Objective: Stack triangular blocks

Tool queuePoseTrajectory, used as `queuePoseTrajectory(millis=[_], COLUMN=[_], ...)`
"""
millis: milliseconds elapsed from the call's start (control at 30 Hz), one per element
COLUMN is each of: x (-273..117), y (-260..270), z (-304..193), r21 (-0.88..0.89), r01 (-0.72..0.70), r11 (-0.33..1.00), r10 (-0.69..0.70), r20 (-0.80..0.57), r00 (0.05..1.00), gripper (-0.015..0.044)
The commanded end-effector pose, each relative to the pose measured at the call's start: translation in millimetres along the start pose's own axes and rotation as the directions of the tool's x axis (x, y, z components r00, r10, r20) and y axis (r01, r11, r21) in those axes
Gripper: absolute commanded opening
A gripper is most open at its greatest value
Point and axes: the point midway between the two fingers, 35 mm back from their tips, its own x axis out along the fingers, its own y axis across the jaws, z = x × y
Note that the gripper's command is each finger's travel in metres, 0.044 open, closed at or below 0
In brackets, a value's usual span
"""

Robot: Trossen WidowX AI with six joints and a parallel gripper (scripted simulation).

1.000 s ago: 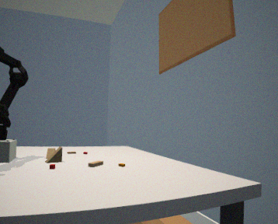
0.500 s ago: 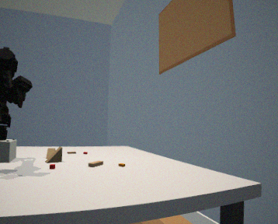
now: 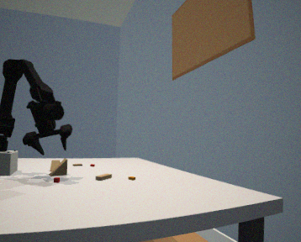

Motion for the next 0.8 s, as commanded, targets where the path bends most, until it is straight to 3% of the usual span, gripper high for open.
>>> queuePoseTrajectory(millis=[0, 100, 367, 767], x=[39, 57, 64, 146], y=[17, 32, 33, 52], z=[51, 81, 83, 109], r21=[-0.013, -0.028, -0.029, -0.029], r01=[-0.160, -0.264, -0.271, -0.271], r11=[0.987, 0.964, 0.962, 0.962], r10=[0.159, 0.260, 0.267, 0.266], r20=[0.201, 0.302, 0.307, 0.312], r00=[0.967, 0.917, 0.914, 0.912], gripper=[0.0440, 0.0440, 0.0440, 0.0440])
